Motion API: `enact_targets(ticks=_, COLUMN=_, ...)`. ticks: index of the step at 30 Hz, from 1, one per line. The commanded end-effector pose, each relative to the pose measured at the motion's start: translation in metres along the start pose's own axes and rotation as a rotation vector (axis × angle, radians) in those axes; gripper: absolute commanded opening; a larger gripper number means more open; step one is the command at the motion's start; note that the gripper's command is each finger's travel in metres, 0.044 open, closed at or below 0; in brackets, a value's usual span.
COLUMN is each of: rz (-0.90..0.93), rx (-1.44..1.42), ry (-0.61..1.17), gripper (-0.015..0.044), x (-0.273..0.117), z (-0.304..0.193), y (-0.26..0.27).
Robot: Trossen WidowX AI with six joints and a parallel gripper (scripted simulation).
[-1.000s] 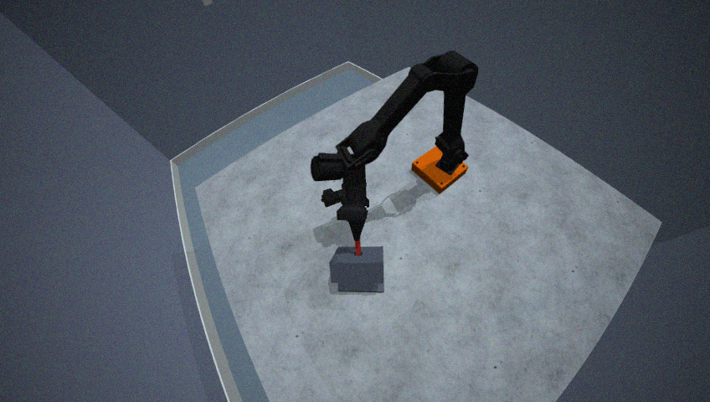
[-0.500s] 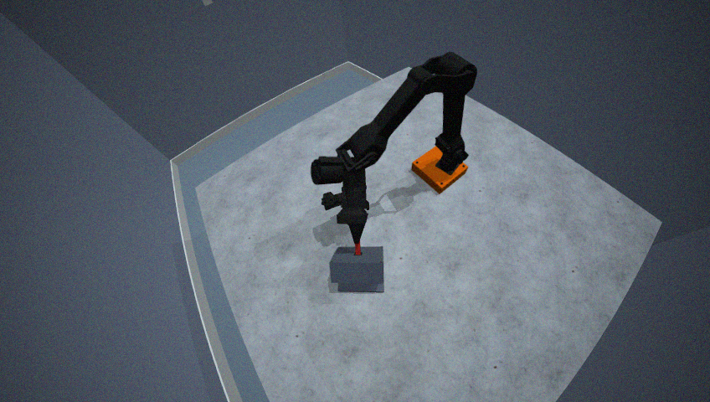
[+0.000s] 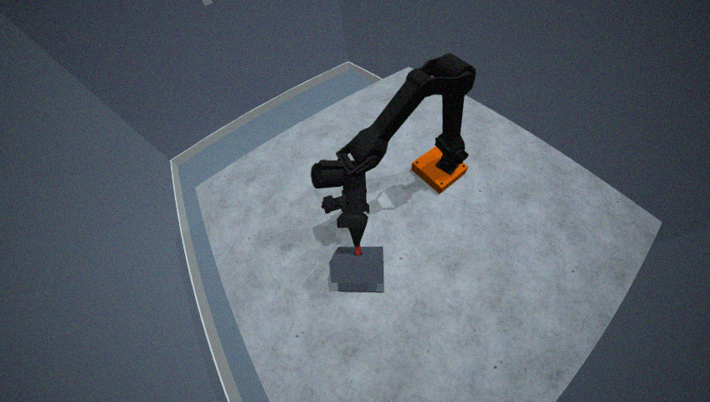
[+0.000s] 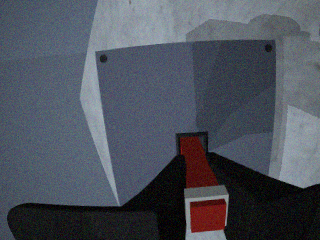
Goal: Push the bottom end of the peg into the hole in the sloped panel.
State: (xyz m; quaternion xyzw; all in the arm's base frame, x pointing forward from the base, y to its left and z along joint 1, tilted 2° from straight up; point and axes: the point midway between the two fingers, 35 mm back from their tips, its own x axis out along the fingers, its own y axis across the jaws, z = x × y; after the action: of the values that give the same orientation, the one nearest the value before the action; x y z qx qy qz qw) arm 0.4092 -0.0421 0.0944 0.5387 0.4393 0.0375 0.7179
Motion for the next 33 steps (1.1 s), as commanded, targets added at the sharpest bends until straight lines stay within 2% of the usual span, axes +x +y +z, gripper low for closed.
enact_targets(ticks=1, rz=-0.003, rx=0.006, ry=0.001, gripper=0.0000, x=0.0030, z=-0.0007, y=-0.0012)
enact_targets(ticks=27, rz=0.002, rx=-0.002, ry=0.001, gripper=0.0000, x=0.0078, z=-0.0002, y=-0.0008)
enact_targets(ticks=33, rz=0.002, rx=-0.002, ry=0.001, gripper=0.0157, x=0.0078, z=-0.0002, y=-0.0008)
